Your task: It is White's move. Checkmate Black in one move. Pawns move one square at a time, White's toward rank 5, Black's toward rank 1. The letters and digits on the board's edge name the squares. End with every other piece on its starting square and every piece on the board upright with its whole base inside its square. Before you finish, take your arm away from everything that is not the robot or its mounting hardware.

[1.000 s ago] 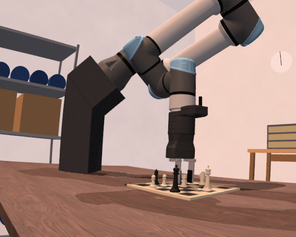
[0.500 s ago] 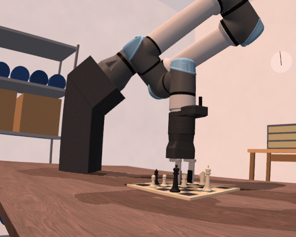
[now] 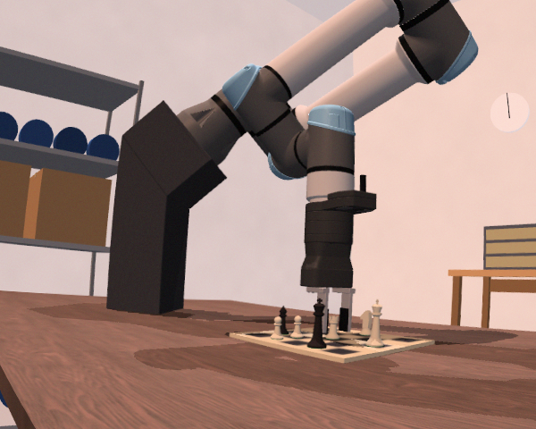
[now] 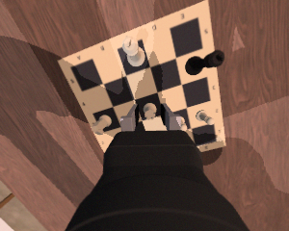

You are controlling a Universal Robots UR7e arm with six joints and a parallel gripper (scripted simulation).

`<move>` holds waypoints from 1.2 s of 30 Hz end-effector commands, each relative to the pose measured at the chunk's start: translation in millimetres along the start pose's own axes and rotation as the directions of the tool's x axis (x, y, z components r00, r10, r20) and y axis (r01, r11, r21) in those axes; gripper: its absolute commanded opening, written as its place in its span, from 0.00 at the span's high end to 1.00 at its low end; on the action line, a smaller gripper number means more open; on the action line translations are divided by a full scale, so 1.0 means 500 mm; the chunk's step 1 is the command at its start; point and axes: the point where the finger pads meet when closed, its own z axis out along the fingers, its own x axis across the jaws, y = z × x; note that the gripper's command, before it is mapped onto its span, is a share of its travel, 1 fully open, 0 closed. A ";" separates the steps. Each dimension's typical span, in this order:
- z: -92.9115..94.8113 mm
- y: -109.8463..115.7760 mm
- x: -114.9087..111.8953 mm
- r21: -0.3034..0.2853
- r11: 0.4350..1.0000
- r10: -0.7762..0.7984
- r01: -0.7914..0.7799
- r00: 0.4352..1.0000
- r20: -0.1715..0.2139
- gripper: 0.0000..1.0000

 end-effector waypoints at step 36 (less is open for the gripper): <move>0.002 0.000 0.000 -0.001 1.000 -0.001 0.001 1.000 0.000 1.00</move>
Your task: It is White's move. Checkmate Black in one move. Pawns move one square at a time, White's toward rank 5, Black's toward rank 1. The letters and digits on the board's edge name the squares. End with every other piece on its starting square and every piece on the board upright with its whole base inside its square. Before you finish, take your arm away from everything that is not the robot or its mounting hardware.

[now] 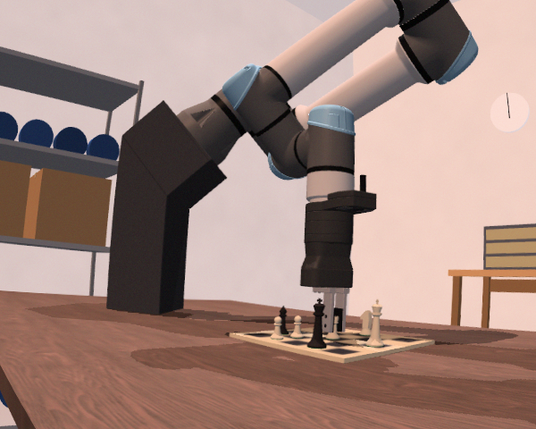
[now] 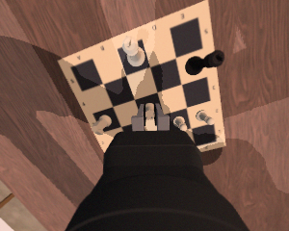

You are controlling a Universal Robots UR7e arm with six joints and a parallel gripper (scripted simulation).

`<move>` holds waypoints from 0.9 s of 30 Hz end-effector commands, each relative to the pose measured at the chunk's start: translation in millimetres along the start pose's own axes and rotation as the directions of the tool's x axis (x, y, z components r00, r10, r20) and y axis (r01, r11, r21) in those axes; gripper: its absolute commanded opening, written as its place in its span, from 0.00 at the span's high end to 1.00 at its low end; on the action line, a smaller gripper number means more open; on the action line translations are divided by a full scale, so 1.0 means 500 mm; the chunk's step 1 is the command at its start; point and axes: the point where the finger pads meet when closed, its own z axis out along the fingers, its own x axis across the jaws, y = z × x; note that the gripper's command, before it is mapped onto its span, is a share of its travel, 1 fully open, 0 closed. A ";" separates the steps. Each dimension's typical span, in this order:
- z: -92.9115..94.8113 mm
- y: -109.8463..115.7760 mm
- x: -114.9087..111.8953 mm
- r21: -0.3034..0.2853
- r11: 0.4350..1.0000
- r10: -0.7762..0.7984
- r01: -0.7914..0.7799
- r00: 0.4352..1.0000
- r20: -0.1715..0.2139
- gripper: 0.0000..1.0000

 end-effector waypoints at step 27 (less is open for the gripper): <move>-0.094 0.002 0.000 0.000 1.000 0.002 -0.002 1.000 0.000 1.00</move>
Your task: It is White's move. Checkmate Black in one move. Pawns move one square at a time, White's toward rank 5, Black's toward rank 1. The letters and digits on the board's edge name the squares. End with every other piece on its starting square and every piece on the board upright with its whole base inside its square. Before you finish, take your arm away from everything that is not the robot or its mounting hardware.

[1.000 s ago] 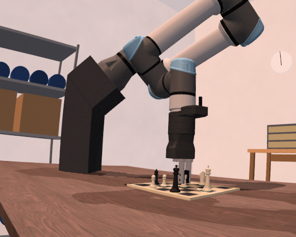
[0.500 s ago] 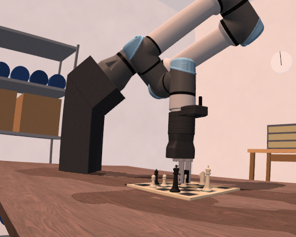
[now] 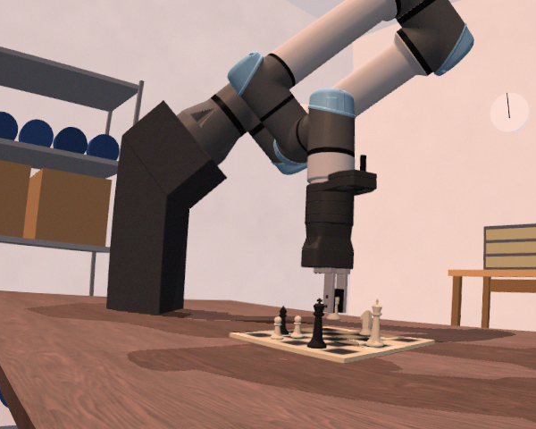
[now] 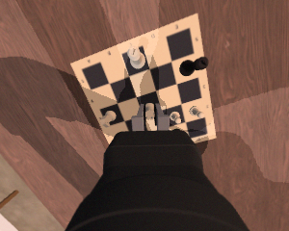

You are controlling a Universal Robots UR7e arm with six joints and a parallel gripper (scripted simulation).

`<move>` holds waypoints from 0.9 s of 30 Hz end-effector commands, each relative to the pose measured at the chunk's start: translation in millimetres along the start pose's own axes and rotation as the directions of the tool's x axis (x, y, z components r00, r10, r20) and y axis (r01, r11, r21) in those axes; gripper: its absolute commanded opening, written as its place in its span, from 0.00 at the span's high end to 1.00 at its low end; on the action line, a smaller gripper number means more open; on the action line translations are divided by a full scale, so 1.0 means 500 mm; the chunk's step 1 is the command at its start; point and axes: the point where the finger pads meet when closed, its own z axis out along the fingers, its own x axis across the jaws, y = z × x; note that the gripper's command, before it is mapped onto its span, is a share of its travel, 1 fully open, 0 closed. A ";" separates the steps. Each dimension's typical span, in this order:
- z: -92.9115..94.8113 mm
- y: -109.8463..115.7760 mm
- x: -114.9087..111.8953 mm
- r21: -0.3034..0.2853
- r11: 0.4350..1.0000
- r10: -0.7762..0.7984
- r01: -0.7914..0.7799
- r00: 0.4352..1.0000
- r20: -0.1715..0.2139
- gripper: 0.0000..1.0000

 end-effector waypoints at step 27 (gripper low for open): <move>-0.141 0.002 0.000 0.000 1.000 0.001 -0.001 1.000 0.001 1.00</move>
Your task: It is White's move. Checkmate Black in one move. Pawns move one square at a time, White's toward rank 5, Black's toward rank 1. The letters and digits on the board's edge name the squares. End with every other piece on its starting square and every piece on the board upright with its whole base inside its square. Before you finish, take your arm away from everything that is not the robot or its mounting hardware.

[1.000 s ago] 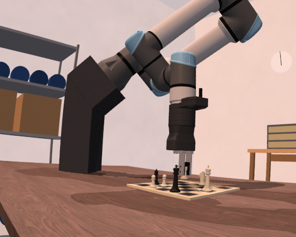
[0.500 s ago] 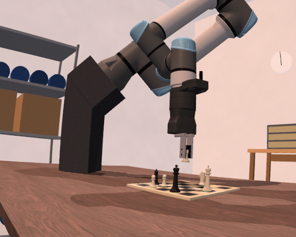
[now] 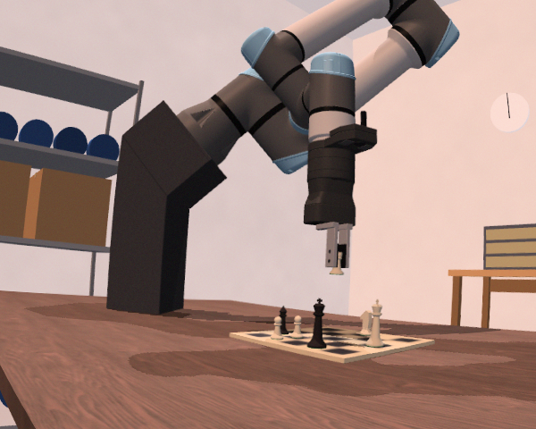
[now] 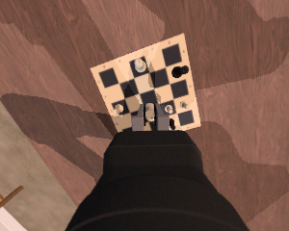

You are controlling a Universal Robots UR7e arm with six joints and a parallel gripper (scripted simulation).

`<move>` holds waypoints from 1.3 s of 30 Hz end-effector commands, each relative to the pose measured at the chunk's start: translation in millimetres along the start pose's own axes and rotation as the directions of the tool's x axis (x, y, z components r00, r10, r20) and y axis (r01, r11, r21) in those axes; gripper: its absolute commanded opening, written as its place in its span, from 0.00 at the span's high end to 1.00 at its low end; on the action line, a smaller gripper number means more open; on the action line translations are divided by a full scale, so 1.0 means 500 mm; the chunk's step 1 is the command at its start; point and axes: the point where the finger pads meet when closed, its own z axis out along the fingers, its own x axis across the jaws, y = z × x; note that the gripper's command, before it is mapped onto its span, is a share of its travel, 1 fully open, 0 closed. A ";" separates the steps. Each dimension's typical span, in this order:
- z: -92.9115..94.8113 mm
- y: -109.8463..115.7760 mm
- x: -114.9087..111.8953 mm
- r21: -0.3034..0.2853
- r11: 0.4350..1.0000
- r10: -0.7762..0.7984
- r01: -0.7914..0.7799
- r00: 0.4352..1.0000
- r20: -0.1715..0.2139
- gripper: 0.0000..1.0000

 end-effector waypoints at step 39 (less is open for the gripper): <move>-0.009 -0.047 0.148 -0.001 0.964 -0.267 0.267 0.964 0.002 1.00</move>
